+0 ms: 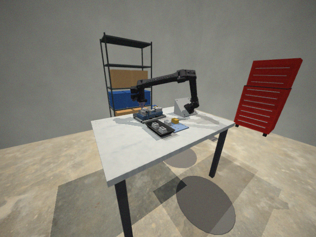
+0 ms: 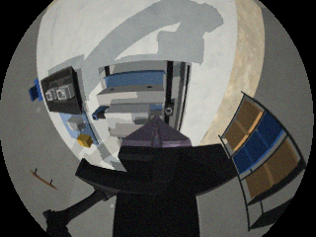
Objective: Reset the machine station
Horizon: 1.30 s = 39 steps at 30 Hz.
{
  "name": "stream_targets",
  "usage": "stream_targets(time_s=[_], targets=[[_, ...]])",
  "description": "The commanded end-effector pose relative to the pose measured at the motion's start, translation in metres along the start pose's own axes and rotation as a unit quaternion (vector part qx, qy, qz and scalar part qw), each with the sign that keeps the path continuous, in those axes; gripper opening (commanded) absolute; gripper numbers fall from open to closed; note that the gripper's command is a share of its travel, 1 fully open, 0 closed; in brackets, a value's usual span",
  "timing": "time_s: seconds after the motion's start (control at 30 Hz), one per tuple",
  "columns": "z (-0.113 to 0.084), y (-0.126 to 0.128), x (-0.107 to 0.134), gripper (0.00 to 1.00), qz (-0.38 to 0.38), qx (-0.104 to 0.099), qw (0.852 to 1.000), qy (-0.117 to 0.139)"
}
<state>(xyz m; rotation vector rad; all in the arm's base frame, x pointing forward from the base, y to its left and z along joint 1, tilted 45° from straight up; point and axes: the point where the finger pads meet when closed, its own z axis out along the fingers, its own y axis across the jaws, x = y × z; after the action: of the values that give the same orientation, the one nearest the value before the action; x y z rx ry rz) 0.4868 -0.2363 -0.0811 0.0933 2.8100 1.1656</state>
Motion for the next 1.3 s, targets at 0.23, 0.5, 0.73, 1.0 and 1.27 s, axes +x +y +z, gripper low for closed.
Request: stream_targets(time_s=[0.23,0.5,0.73,1.0,1.27], targets=[[-0.042,-0.010,-0.010,0.00,-0.009,0.013,1.000,-0.018],[-0.076,-0.004,-0.012,0.00,-0.014,0.019,0.999,-0.023],[-0.082,-0.005,-0.011,0.00,-0.013,0.015,1.000,-0.017],[-0.088,-0.009,-0.009,0.00,-0.010,0.010,1.000,-0.012],[-0.086,-0.012,-0.002,0.00,-0.001,0.005,1.000,-0.010]])
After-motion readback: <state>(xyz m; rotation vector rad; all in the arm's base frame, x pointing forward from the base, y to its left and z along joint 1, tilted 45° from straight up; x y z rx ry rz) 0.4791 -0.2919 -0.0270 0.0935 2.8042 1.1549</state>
